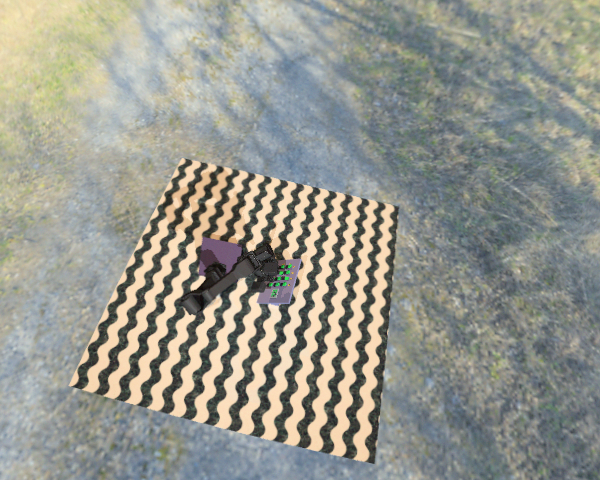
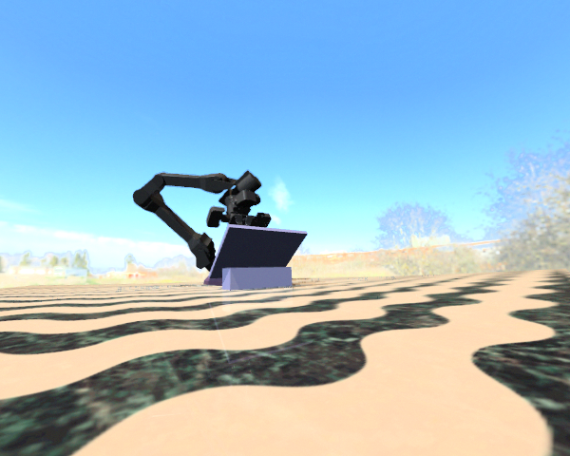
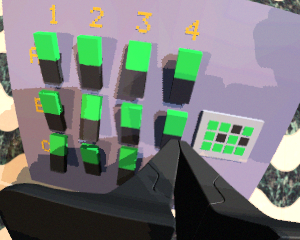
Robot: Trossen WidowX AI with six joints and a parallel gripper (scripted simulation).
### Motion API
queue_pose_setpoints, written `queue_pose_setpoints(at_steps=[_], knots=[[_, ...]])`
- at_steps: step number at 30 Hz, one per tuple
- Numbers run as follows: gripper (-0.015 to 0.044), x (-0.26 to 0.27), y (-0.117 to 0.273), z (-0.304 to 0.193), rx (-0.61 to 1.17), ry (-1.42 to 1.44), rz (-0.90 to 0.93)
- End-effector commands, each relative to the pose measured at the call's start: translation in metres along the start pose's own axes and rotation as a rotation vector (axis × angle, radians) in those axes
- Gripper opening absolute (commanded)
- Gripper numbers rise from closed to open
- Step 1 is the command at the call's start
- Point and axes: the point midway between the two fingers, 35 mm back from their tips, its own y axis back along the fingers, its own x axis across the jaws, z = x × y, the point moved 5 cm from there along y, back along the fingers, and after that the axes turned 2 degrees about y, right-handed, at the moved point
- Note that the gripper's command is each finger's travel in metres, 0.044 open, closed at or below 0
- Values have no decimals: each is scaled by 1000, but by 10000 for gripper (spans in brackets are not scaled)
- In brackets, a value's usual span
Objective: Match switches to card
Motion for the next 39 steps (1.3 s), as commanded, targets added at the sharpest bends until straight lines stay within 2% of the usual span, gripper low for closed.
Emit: queue_pose_setpoints(at_steps=[1, 15, 39], knots=[[0, 0, -8, 1, -3, 1, 3], [0, -1, -25, 1, -3, 1, 3], [0, -1, -26, 1, -3, 1, 2]])
